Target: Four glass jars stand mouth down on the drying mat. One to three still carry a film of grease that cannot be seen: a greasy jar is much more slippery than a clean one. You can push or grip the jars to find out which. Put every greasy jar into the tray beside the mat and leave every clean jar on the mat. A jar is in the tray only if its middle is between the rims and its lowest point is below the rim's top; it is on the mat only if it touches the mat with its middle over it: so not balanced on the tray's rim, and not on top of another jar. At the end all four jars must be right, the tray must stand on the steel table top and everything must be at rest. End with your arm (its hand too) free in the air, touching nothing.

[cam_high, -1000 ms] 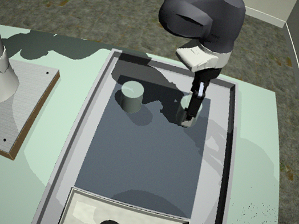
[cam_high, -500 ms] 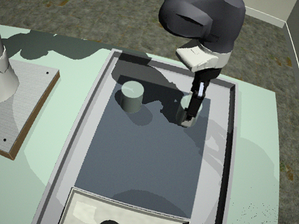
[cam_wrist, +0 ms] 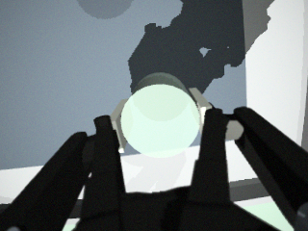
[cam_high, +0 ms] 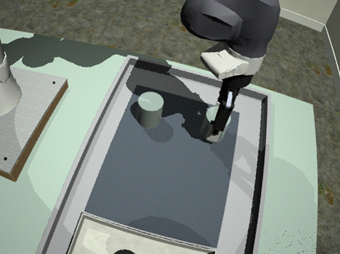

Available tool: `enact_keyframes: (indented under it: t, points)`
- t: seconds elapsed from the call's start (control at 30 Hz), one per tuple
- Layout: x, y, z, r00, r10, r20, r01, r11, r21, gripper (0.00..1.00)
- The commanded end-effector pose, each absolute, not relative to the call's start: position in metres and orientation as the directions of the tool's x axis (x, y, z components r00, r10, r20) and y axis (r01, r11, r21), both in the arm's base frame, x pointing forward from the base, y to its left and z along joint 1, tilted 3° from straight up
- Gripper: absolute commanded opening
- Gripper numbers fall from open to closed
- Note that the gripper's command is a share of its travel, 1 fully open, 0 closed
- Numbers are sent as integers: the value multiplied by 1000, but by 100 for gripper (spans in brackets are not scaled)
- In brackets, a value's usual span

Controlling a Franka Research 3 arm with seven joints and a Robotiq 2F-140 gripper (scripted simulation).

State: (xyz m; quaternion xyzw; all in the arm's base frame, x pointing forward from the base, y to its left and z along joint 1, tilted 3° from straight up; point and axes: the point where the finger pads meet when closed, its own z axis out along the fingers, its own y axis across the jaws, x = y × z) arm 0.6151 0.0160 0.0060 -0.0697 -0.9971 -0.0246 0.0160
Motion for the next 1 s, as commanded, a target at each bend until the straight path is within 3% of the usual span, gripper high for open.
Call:
enact_keyframes:
  t: [0.0,0.97]
  points:
    - [616,14,17,-990,138,35,139,989,46,0]
    - [618,11,83,-990,138,35,139,989,46,0]
